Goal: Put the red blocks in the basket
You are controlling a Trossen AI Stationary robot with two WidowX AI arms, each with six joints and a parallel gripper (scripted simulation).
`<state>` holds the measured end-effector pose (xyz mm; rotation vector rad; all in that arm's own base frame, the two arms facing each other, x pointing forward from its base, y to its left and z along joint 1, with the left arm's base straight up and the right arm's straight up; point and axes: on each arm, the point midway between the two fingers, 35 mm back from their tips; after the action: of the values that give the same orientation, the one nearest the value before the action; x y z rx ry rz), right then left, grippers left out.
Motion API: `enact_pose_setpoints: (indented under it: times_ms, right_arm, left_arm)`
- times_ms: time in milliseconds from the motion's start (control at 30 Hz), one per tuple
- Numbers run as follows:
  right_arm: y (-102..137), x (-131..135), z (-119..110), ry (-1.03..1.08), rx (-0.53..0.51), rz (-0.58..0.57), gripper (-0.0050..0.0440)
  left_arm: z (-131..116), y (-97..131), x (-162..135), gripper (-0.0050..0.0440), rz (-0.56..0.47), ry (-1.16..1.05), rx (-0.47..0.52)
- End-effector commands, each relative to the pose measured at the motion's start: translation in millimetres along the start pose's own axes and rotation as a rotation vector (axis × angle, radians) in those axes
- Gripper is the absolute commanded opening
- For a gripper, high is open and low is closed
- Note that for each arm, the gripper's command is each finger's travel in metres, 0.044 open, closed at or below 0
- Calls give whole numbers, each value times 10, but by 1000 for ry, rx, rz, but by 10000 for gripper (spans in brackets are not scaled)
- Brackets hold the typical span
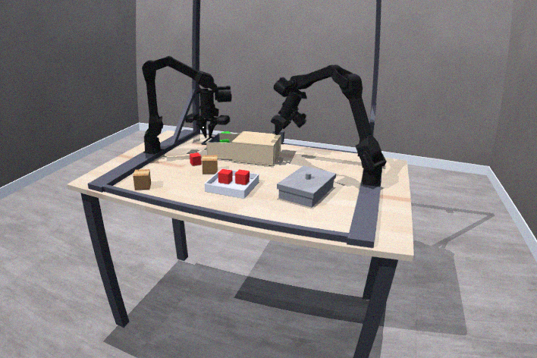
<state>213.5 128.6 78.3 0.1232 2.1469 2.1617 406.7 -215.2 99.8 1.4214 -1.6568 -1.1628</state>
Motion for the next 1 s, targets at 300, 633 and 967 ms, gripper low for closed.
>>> enact_pose_setpoints:
  times_ms: [300, 633, 967]
  right_arm:
    - [181, -66, 49, 2, -37, -38, 88]
    - [181, -62, 44, 1, -29, -28, 88]
    - [706, -56, 36, 2, -32, -31, 88]
  left_arm:
    - [-73, 35, -17, -50, 1, 5, 22]
    - [-73, 35, -17, -50, 1, 5, 22]
    - [-73, 35, -17, -50, 1, 5, 22]
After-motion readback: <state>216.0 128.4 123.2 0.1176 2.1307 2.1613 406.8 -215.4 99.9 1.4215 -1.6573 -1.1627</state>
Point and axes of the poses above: on each arm, the point midway between the two fingers, 35 mm back from their tips, its own y axis back along the fingers, its own x axis across the jaws, z = x × y, and after that the axes turned 11 degrees about -y, right-handed
